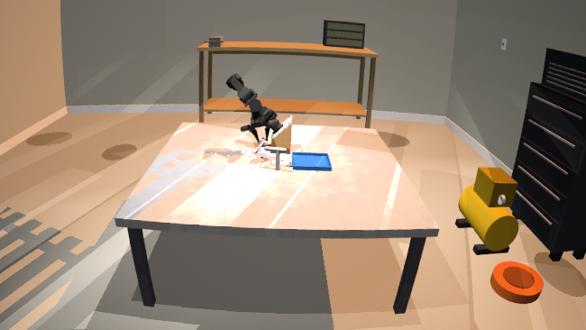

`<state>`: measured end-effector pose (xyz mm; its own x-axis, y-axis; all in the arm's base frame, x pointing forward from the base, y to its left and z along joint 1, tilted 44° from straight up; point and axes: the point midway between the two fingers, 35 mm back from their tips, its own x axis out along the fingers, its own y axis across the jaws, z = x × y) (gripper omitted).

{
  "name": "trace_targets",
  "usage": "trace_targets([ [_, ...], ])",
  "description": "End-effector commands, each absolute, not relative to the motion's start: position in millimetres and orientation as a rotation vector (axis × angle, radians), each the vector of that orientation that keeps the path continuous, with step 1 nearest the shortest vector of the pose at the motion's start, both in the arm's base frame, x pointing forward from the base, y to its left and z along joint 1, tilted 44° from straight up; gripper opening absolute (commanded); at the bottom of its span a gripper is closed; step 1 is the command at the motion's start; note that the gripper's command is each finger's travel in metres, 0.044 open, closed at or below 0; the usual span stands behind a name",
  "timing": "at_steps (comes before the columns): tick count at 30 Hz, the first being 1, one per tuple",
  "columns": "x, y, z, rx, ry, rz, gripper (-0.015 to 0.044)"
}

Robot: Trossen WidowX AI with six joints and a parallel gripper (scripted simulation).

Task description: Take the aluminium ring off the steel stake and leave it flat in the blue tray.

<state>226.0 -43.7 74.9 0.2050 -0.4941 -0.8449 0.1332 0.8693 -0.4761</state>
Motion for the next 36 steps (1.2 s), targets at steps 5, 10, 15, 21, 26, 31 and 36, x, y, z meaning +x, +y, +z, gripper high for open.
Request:
trace_targets([
  [5,230.4,-33.5,86.0,-0.323,1.286,-0.445,0.0000],
  [10,231.0,-27.9,91.8,-0.322,1.287,-0.444,0.0000],
  [15,231.3,-22.2,97.6,-0.322,1.287,-0.444,0.0000],
  [21,231.3,-15.6,104.7,-0.322,1.287,-0.444,0.0000],
  [26,231.1,-10.0,110.7,-0.323,1.287,-0.445,0.0000],
  [31,230.5,-4.6,116.7,-0.324,1.286,-0.445,0.0000],
  [36,234.3,-3.7,118.6,-0.324,1.286,-0.445,0.0000],
])
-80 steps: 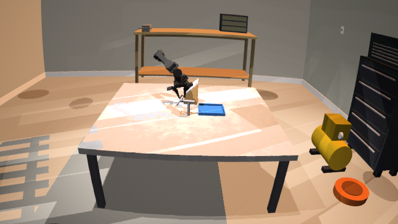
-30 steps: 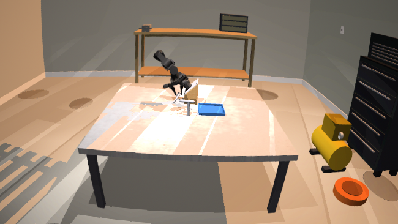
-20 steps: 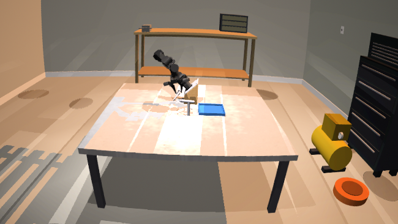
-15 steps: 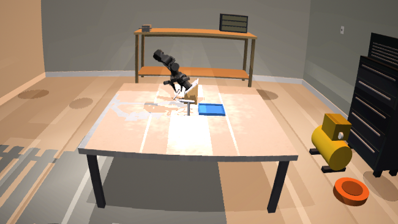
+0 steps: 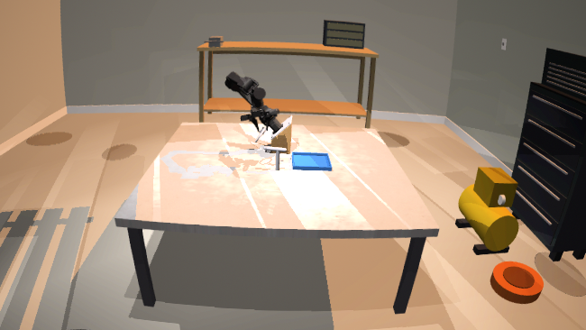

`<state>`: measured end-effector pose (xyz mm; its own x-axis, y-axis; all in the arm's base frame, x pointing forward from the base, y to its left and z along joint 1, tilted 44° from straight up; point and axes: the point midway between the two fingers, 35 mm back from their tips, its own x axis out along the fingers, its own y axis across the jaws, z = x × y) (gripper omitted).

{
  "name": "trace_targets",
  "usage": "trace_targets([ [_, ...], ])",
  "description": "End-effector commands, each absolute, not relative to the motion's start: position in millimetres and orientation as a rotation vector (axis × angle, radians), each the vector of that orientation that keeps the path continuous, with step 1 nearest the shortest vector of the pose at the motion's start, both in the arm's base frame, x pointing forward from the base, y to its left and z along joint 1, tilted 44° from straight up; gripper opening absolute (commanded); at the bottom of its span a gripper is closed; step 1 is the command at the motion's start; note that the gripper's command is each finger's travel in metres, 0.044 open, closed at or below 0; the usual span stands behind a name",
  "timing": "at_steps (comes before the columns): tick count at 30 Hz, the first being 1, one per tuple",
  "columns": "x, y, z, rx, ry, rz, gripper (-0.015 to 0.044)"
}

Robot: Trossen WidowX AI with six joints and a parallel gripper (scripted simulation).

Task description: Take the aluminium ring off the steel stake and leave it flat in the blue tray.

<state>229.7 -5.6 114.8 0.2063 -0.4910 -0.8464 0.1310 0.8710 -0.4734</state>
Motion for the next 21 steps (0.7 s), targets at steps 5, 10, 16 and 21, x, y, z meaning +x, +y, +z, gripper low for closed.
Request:
trace_targets([
  [5,242.0,-3.9,120.3,-0.323,1.286,-0.445,0.0000],
  [10,249.8,-4.3,121.8,-0.323,1.286,-0.445,0.0000],
  [16,259.2,-4.9,123.4,-0.322,1.285,-0.445,0.0000],
  [21,267.1,-5.7,124.6,-0.322,1.285,-0.445,0.0000],
])
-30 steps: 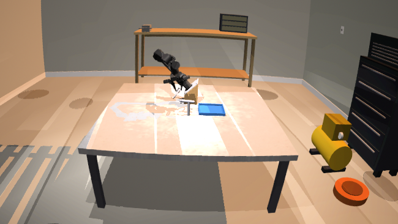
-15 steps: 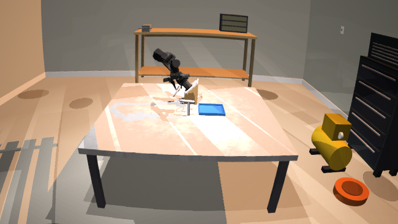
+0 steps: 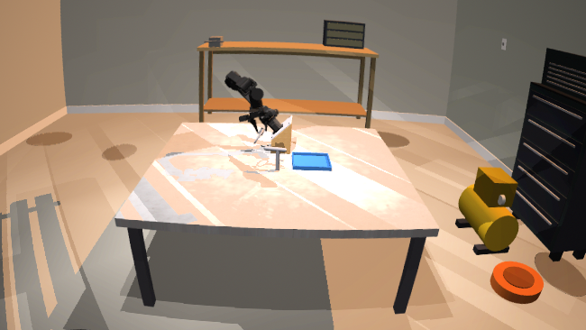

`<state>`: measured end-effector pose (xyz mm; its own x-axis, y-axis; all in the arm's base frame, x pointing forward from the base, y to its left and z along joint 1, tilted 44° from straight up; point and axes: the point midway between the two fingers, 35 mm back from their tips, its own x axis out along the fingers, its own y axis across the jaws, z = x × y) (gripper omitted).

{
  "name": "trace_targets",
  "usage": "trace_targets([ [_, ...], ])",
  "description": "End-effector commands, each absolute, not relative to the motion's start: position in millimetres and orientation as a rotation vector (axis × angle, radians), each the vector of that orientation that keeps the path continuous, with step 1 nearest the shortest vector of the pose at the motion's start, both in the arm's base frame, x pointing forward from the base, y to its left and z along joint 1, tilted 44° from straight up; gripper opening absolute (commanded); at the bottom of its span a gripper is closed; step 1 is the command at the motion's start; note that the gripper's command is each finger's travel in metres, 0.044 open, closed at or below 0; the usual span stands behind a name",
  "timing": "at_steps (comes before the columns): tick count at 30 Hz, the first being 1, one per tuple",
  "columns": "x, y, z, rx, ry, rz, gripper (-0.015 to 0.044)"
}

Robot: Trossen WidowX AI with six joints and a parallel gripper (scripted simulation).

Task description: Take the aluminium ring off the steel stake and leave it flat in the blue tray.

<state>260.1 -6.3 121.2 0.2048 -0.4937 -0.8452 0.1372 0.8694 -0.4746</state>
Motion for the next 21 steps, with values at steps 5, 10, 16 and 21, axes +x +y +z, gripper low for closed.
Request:
trace_targets([
  [5,275.1,-6.7,125.6,-0.322,1.284,-0.445,0.0000],
  [10,283.1,-7.8,126.4,-0.322,1.284,-0.445,0.0000],
  [16,292.7,-9.5,127.2,-0.322,1.283,-0.445,0.0000],
  [21,300.7,-11.1,127.7,-0.322,1.283,-0.445,0.0000],
])
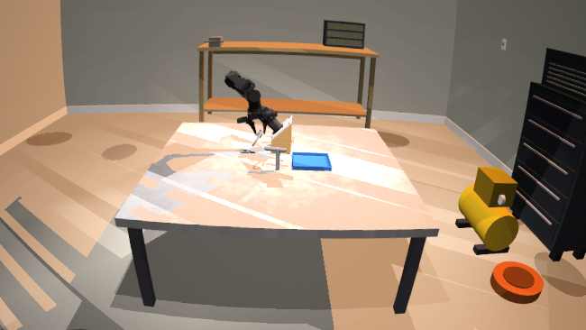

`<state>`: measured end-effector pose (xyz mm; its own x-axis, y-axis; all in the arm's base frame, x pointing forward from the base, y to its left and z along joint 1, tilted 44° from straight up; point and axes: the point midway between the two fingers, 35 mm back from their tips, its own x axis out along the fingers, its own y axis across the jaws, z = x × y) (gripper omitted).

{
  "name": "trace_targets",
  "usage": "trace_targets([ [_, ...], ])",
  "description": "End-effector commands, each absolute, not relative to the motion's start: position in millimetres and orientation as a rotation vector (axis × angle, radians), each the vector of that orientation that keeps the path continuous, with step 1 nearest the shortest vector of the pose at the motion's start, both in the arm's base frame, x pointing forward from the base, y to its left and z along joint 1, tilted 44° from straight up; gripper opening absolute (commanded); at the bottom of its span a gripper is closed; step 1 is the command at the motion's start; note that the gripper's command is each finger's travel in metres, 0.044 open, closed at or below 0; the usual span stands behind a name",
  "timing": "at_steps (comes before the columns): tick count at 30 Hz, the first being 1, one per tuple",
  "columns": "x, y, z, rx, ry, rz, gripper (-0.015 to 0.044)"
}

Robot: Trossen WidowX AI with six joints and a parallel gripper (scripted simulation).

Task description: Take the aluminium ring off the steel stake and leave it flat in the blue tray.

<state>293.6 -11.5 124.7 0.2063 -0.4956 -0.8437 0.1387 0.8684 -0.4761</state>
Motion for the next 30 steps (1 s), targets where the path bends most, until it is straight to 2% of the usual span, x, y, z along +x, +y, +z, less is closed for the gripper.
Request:
trace_targets([
  [1,302.3,-11.4,127.8,-0.322,1.283,-0.445,0.0000],
  [18,328.0,-18.0,128.2,-0.323,1.280,-0.447,0.0000],
  [30,327.4,-22.0,130.5,-0.350,1.285,-0.414,0.0000],
])
